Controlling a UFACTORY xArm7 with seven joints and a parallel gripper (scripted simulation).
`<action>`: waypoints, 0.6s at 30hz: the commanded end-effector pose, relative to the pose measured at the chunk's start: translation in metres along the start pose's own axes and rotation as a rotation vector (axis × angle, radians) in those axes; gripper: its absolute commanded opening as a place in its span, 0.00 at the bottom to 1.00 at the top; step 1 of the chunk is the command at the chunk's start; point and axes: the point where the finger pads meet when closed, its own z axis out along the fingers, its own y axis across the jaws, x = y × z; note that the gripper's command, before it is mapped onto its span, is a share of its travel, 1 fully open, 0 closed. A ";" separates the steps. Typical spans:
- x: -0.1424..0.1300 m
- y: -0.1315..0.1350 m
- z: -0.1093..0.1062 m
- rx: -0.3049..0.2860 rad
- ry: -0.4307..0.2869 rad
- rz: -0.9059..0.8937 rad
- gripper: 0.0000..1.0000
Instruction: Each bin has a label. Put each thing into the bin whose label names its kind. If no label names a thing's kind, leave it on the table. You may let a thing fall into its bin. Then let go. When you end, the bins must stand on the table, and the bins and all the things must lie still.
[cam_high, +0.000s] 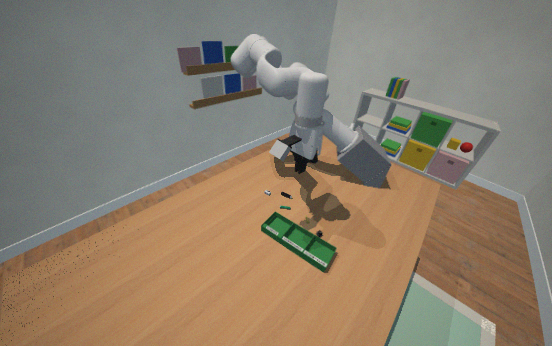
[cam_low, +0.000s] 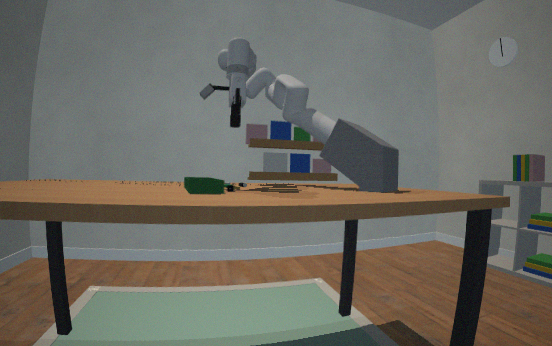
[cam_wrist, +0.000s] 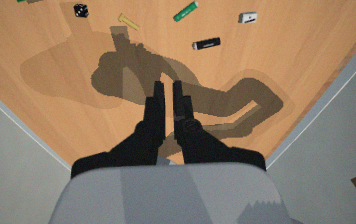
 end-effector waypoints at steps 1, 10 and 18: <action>0.000 -0.001 -0.001 0.002 0.004 -0.002 0.07; 0.032 -0.007 0.037 0.002 0.004 -0.180 0.07; 0.064 -0.014 0.075 0.002 0.004 -0.180 0.07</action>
